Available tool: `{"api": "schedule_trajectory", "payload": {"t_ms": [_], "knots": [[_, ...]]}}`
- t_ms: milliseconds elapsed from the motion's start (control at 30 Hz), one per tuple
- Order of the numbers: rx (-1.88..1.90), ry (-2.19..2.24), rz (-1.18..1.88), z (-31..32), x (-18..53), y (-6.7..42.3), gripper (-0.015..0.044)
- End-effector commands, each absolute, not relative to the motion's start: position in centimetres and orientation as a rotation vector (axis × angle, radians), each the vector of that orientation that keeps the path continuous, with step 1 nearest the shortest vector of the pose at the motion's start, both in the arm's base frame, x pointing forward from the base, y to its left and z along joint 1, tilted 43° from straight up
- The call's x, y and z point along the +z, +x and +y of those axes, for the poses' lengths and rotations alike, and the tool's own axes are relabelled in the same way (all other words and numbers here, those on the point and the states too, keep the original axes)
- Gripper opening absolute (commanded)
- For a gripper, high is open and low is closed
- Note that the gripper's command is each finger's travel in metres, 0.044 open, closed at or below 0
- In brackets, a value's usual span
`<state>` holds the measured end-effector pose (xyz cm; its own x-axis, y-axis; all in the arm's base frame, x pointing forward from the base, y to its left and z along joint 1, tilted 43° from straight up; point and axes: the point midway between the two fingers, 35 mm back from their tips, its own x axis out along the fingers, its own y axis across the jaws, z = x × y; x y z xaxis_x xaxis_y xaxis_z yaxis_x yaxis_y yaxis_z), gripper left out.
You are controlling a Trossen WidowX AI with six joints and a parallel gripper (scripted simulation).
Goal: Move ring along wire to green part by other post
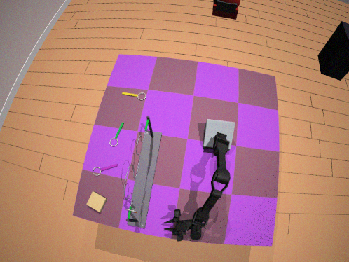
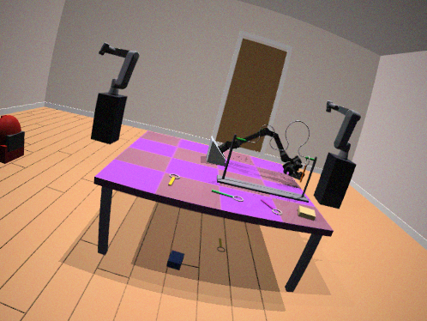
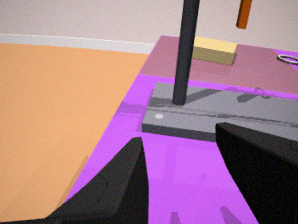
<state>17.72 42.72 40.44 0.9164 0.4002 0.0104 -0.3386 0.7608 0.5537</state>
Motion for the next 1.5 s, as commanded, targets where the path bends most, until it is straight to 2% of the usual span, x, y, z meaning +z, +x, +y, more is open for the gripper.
{"api": "schedule_trajectory", "payload": {"t_ms": [0, 400, 633, 1467], "knots": [[0.178, 0.741, 0.077, 41.9, 37.8, 23.2, 0.0160], [0.113, 0.799, 0.057, 41.5, 37.2, 24.8, 0.0160], [0.115, 0.797, 0.051, 38.7, 40.1, 29.8, 0.0160], [0.116, 0.796, 0.048, 38.8, 40.5, 32.7, 0.0160]]}}
